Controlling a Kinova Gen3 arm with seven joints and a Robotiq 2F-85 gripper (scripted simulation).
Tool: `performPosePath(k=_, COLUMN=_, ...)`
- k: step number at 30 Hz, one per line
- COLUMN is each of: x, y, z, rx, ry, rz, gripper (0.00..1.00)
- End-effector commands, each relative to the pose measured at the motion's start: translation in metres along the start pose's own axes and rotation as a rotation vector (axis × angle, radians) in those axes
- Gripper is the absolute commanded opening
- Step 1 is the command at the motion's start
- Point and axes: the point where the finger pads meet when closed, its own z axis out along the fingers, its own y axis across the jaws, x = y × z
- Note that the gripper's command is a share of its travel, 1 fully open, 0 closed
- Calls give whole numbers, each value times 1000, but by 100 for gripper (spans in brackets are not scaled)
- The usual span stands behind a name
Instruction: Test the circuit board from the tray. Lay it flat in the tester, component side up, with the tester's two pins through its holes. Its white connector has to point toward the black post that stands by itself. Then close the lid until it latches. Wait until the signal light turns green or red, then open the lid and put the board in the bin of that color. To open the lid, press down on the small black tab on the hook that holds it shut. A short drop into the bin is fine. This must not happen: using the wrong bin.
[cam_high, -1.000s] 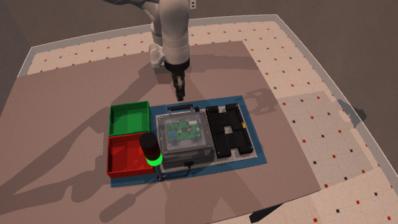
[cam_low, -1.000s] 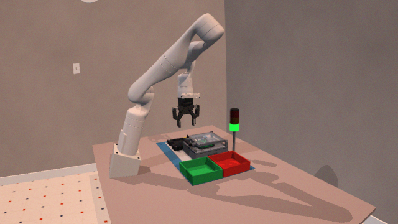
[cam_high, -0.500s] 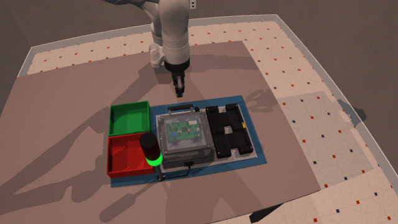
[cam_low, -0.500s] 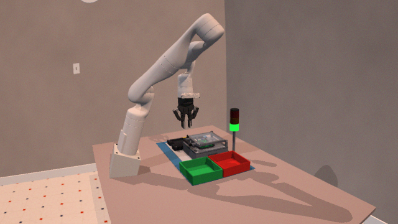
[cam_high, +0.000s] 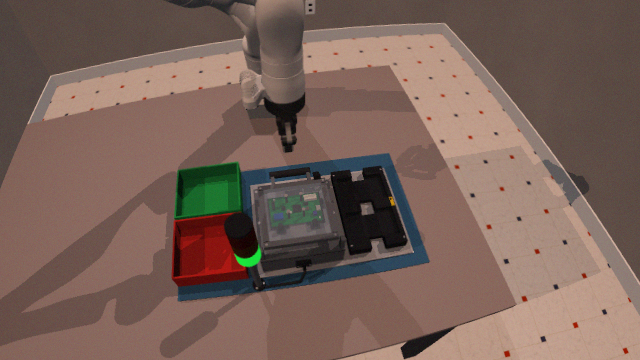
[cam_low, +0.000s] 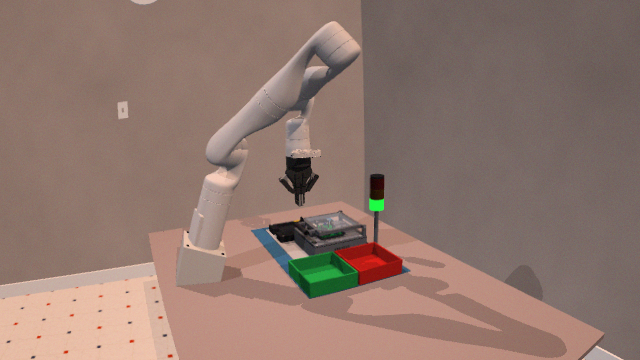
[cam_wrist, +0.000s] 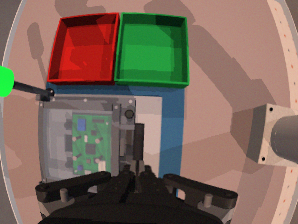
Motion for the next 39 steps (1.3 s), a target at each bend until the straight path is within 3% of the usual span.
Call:
performPosePath(k=1, x=0, y=0, z=0, rx=1, ry=0, rz=0, gripper=0)
performPosePath(k=12, x=0, y=0, z=-4, rx=1, ry=0, rz=0, gripper=0)
performPosePath(k=26, x=0, y=0, z=-23, rx=1, ry=0, rz=0, gripper=0)
performPosePath(k=39, x=-7, y=-1, z=-24, rx=1, ry=0, rz=0, gripper=0)
